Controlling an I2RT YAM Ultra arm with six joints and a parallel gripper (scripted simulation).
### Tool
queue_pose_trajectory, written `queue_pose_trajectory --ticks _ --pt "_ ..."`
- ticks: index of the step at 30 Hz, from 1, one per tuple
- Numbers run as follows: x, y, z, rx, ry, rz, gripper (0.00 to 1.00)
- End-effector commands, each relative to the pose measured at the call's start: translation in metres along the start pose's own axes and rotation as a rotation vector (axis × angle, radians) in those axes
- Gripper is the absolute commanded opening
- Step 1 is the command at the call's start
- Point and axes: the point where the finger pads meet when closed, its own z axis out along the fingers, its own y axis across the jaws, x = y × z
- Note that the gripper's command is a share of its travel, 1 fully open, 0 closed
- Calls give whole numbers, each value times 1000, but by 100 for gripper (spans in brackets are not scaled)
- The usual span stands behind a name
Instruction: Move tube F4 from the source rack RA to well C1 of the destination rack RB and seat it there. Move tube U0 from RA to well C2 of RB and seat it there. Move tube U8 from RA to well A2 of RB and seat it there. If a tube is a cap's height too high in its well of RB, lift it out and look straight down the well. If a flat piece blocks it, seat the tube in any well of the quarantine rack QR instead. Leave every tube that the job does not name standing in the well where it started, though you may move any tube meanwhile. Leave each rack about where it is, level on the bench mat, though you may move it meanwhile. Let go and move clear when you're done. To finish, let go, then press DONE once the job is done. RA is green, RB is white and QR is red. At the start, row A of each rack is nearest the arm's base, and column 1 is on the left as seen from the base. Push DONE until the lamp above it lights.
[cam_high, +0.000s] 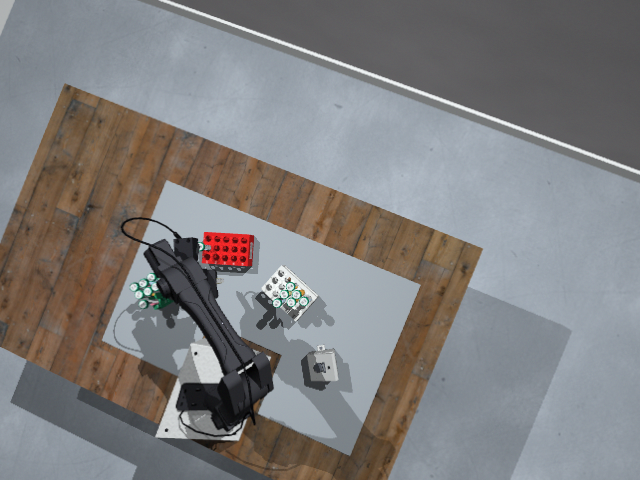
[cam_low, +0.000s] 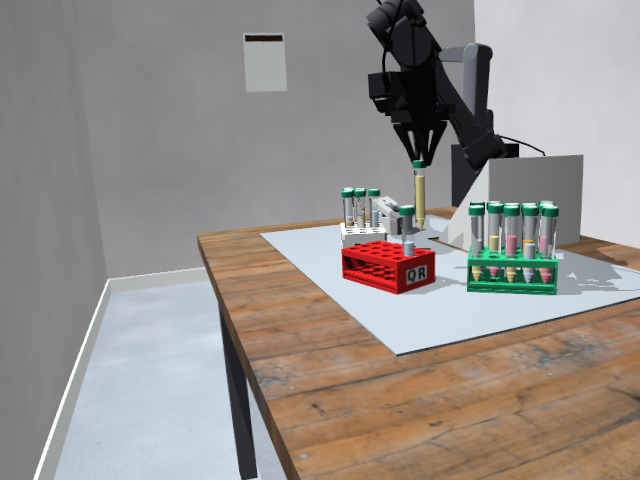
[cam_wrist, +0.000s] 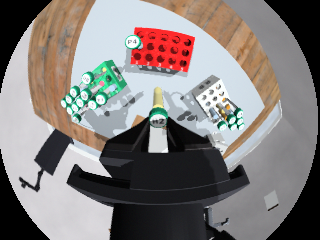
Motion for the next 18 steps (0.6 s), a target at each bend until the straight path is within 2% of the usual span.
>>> queue_pose_trajectory --ticks 1,17,18 --pt "-8 0 -22 -14 -71 23 0" --pt "-8 0 -22 -14 -71 23 0" --pt "-8 0 -22 -12 -70 -24 0"
